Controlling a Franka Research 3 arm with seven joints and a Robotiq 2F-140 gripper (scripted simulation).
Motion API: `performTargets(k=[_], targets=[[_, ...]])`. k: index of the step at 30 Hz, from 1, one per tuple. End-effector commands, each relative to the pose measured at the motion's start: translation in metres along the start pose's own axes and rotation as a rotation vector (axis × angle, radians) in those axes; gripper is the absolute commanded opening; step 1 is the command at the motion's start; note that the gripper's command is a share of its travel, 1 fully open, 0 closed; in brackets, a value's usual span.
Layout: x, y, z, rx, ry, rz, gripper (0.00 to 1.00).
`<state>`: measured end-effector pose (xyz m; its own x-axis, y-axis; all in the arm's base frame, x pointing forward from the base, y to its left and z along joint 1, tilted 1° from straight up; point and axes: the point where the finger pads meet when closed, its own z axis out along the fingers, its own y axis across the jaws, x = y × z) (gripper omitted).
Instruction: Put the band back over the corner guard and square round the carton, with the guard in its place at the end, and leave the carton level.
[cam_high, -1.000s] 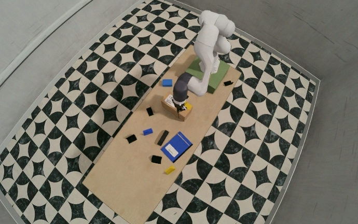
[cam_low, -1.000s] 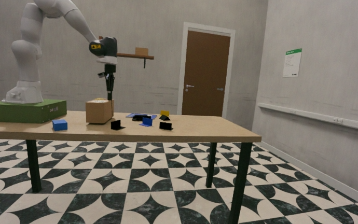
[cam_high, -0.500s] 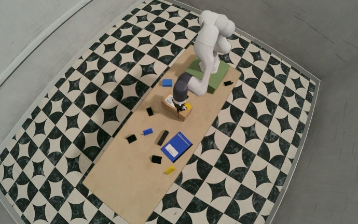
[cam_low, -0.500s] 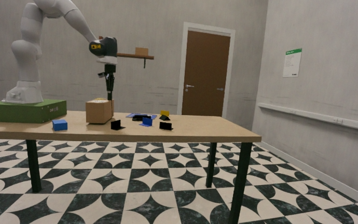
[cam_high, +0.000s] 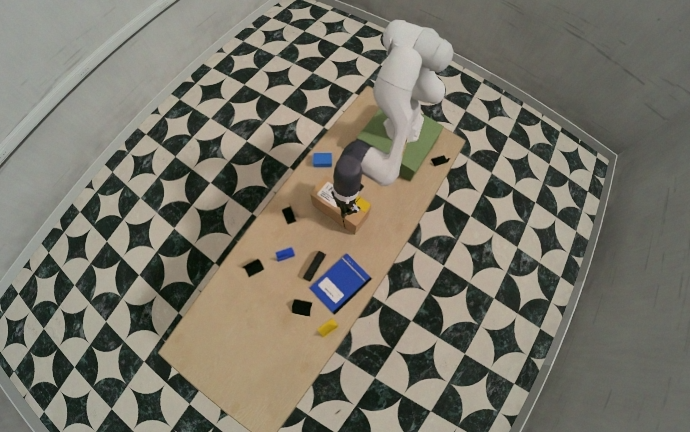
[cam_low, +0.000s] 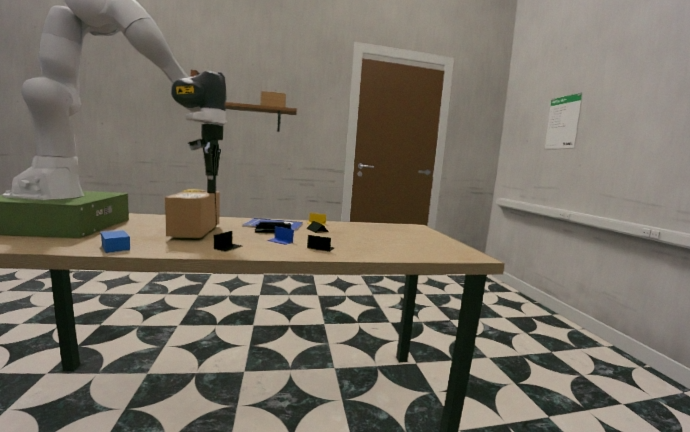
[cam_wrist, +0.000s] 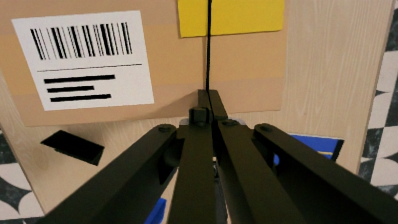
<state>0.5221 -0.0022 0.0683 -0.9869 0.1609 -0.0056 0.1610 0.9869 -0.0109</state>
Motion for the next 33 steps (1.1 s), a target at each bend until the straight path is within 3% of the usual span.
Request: performTargets(k=[1,33], targets=[[0.000,0.000,0.000,-0.001,0.000,-0.003,0.10],[0.002,0.018,-0.001,-0.001,0.000,-0.003,0.10]])
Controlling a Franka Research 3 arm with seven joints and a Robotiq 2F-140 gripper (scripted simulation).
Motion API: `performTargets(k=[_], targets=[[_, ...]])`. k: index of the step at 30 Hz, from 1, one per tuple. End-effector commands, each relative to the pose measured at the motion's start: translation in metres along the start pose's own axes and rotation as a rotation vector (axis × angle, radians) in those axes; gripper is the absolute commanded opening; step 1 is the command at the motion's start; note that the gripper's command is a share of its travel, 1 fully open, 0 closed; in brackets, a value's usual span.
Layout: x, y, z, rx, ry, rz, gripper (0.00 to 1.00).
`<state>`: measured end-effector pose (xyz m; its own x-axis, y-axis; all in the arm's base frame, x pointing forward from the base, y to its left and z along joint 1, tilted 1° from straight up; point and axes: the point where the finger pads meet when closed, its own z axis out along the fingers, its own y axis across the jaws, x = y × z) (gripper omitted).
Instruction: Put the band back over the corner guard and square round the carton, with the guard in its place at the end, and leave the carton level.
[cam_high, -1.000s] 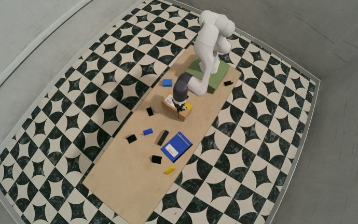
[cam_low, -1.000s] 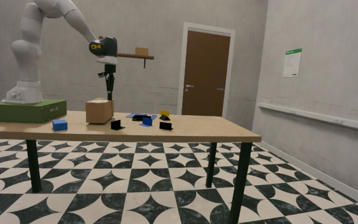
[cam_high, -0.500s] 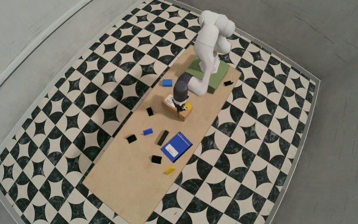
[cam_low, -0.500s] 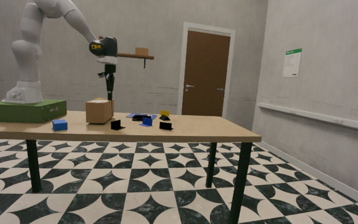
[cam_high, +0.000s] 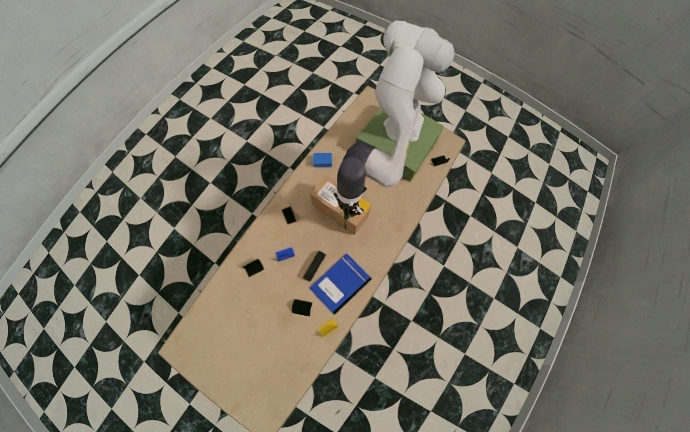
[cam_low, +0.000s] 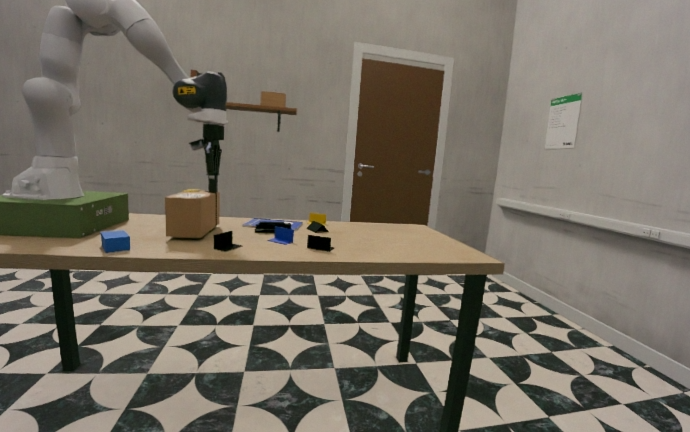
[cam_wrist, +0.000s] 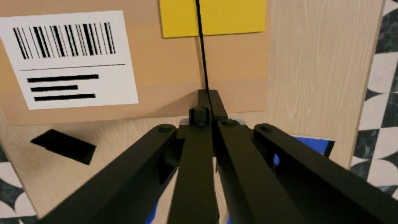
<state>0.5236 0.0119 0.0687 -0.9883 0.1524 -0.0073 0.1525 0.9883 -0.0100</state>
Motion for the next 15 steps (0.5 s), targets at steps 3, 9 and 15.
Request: performTargets(k=[3,9,15], targets=[[0.0008,0.0041,-0.0001,0.000,0.002,0.005,0.10],[0.0008,0.0041,-0.0001,0.000,0.002,0.005,0.10],[0.0008,0.0041,-0.0001,0.000,0.002,0.005,0.18]])
